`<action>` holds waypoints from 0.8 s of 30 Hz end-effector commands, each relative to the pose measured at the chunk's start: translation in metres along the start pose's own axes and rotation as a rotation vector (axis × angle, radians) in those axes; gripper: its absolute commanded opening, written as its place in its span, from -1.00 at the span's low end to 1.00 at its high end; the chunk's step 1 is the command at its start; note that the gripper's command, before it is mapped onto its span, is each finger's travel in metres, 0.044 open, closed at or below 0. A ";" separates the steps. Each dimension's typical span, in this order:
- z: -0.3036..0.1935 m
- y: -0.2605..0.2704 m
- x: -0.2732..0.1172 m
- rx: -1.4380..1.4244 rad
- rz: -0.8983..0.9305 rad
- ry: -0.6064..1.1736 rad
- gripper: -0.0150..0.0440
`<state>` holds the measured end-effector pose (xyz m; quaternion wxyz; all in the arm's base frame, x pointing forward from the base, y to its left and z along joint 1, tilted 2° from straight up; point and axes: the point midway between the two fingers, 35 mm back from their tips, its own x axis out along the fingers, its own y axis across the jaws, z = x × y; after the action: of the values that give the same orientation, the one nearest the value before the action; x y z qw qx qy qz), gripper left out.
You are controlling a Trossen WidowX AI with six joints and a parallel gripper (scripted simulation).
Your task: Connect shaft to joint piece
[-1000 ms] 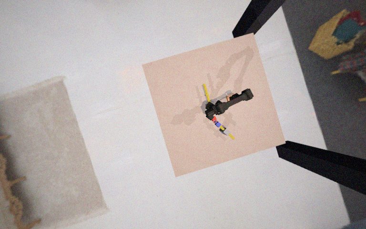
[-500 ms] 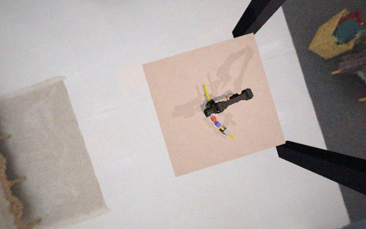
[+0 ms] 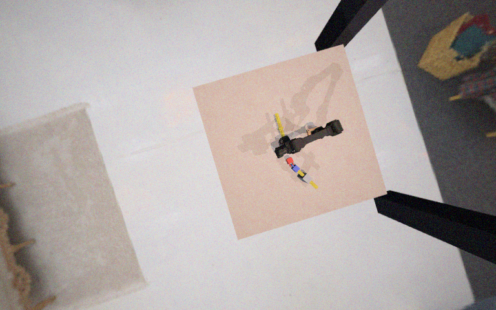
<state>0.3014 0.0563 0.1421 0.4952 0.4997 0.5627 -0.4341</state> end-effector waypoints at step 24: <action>-0.038 -0.002 0.057 0.005 -0.006 0.009 1.00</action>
<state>0.2953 0.0880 0.0911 0.4926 0.4992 0.5647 -0.4352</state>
